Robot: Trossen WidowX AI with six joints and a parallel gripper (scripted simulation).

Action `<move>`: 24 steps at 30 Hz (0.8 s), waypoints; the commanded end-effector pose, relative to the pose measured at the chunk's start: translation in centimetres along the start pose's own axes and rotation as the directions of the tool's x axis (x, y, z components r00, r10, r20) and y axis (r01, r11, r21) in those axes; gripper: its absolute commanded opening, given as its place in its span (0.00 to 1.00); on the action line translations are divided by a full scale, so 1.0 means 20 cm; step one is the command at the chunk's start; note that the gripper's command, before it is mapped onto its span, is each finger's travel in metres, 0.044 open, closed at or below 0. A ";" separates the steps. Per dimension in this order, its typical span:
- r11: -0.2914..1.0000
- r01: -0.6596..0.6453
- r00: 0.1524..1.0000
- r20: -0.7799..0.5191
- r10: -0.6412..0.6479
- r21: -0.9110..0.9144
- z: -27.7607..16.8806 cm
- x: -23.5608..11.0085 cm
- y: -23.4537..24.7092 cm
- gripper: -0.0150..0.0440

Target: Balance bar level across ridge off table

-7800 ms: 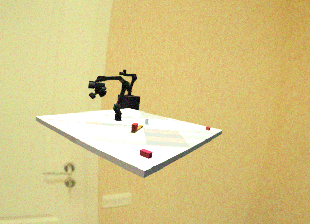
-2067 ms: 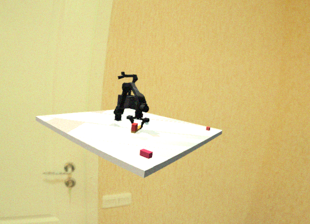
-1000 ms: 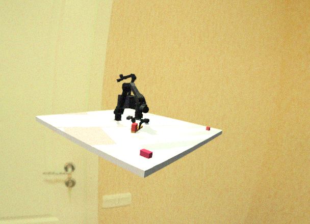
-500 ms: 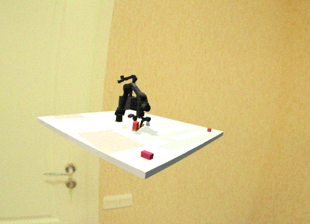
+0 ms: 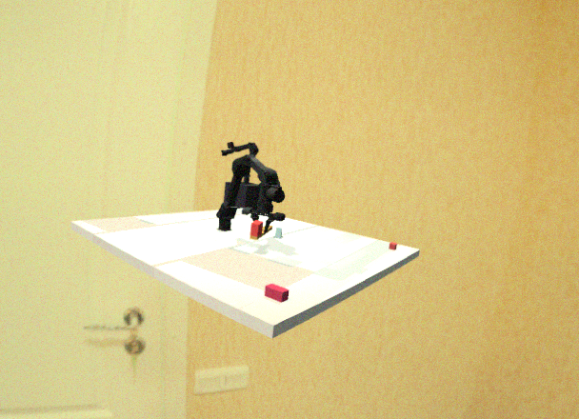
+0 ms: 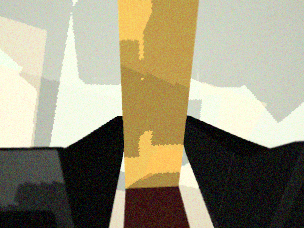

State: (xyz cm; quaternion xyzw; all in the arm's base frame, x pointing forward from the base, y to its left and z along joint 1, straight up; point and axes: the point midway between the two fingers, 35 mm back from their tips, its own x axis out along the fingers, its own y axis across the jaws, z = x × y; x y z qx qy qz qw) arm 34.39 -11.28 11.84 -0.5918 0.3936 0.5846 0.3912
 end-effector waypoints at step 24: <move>1.000 0.027 1.000 -0.010 -0.027 -0.012 0.20 -0.18 -0.09 0.25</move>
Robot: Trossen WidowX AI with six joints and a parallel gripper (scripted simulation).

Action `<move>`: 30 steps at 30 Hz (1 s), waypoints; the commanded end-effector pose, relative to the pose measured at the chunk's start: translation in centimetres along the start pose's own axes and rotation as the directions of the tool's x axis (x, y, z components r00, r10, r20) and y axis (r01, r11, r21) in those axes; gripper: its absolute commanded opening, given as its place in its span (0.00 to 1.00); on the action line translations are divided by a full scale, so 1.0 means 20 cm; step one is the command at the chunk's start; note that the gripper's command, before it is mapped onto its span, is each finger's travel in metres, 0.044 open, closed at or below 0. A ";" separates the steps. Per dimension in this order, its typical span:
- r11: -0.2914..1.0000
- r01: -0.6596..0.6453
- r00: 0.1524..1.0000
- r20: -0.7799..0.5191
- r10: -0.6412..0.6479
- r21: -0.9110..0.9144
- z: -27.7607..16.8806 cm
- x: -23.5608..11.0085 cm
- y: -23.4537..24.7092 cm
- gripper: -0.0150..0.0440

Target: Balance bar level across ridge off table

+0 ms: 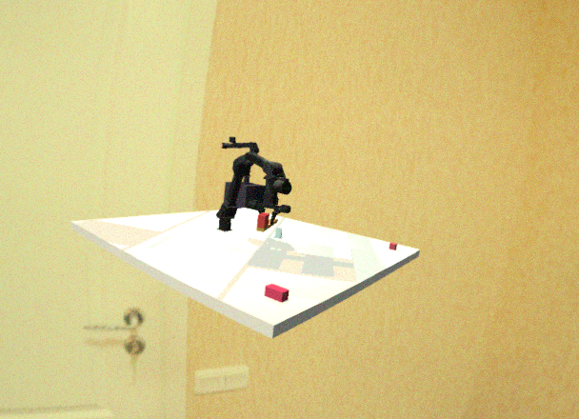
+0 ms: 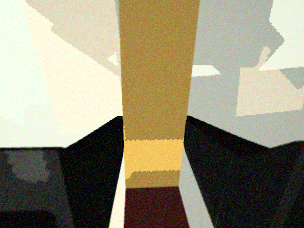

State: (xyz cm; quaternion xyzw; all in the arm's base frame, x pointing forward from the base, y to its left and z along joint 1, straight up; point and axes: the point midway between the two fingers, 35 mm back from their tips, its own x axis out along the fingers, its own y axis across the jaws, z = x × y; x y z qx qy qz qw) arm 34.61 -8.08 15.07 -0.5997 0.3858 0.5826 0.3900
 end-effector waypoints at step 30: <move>1.000 0.014 1.000 0.008 -0.014 -0.017 0.63 -0.03 -0.15 0.25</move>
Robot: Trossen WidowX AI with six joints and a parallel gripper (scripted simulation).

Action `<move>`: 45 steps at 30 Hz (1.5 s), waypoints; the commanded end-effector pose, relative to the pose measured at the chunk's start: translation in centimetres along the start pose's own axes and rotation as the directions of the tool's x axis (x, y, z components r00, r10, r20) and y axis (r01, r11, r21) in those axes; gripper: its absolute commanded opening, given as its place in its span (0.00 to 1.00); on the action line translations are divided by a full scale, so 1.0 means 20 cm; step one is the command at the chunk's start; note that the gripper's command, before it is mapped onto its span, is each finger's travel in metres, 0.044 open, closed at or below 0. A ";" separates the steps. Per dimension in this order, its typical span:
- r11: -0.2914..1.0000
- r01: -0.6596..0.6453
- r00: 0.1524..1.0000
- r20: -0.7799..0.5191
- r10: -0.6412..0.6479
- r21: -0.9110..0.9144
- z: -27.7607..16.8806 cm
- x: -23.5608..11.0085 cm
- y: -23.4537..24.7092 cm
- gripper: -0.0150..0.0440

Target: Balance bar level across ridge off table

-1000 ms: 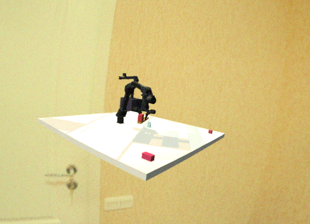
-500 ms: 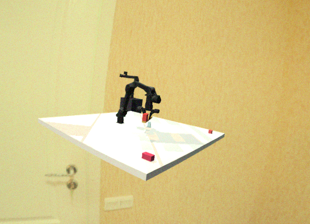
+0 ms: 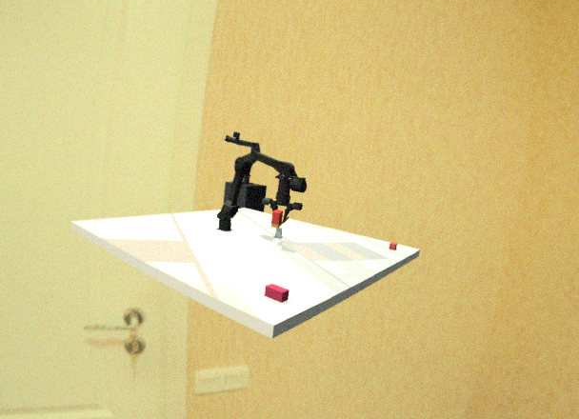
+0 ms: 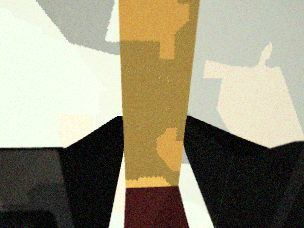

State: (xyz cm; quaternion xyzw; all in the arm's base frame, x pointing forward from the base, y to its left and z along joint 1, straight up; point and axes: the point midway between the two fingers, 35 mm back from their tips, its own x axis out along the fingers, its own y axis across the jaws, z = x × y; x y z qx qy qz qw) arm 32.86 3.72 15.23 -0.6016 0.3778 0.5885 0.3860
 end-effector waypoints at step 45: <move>1.000 0.010 1.000 0.015 -0.010 -0.024 0.80 0.01 0.14 0.25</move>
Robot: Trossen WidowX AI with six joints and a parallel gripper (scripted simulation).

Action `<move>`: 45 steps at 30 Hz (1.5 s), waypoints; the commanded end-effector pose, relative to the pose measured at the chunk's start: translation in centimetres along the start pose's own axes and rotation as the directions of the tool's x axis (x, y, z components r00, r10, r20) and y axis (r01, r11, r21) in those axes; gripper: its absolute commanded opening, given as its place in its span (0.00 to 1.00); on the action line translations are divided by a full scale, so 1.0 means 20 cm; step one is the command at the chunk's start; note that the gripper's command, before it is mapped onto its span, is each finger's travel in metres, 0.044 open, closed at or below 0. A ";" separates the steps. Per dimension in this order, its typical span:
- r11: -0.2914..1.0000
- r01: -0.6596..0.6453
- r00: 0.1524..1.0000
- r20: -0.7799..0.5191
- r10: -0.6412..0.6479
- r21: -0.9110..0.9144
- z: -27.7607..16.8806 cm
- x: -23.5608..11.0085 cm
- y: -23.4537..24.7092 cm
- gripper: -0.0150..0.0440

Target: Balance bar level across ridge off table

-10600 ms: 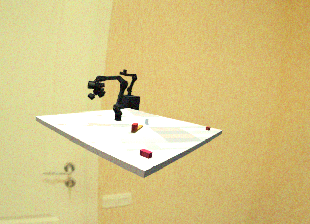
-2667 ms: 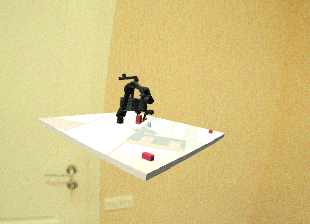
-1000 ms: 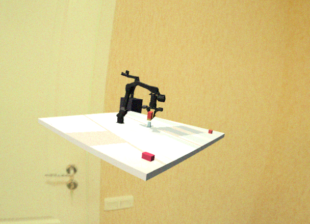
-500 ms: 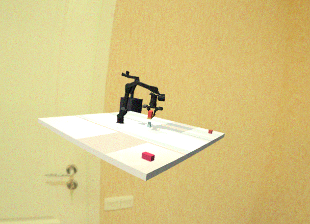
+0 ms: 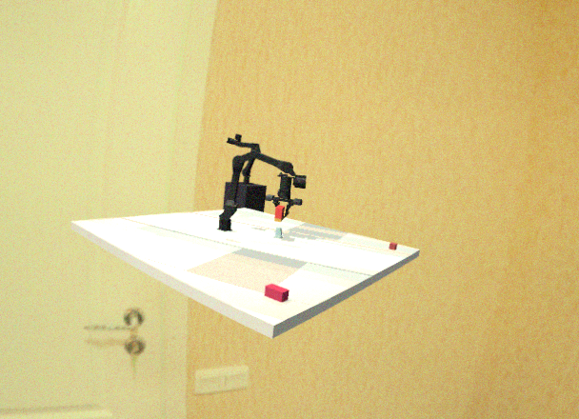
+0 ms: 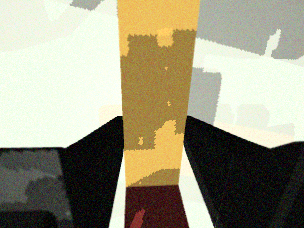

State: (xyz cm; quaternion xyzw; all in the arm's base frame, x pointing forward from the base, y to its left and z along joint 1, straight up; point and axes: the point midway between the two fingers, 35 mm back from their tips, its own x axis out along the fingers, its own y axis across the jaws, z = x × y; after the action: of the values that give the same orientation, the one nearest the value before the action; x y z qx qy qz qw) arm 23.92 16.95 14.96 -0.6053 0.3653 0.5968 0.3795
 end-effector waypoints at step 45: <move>1.000 0.007 1.000 0.004 -0.007 0.007 0.01 0.20 0.01 0.25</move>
State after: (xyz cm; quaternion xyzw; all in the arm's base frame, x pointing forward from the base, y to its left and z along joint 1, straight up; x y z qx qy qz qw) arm 23.79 17.00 10.96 -0.6051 0.3650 0.5950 0.3830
